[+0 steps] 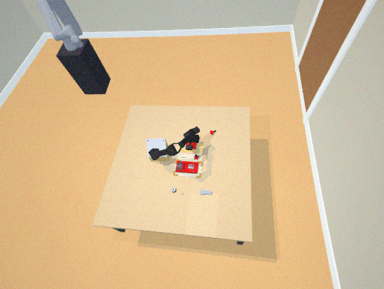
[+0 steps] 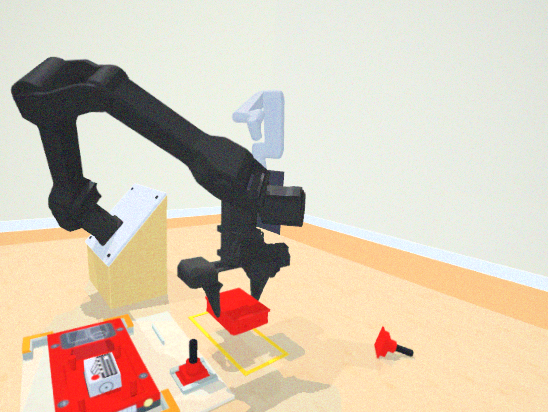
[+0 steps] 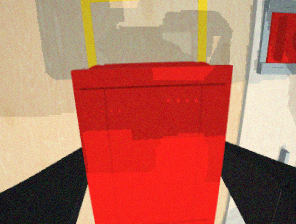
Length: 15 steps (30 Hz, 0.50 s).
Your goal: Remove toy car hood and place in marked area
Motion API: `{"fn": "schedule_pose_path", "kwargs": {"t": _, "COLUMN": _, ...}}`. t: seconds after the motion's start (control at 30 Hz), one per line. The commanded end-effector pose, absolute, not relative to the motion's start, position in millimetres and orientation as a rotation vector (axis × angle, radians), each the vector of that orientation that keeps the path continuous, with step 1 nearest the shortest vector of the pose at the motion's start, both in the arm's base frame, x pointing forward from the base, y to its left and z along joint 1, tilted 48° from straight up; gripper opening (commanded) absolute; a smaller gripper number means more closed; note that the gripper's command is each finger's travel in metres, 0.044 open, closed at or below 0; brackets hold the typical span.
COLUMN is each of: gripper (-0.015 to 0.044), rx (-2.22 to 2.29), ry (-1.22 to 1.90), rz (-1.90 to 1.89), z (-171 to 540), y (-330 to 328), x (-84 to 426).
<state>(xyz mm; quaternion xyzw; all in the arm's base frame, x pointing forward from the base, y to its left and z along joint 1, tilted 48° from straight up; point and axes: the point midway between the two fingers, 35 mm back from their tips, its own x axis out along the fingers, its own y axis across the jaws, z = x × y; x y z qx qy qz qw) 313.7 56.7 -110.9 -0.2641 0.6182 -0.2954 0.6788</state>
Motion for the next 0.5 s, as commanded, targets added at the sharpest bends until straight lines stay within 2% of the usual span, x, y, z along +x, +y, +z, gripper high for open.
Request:
{"fn": "schedule_pose_path", "kwargs": {"t": 0.0, "gripper": 0.0000, "rx": -0.603, "ry": 1.391, "rz": -0.666, "z": -114.1, "y": 52.8, "x": 312.9}}
{"fn": "schedule_pose_path", "kwargs": {"t": 0.47, "gripper": 0.0000, "rx": -0.604, "ry": 1.390, "rz": -0.667, "z": -120.5, "y": 44.8, "x": 312.4}}
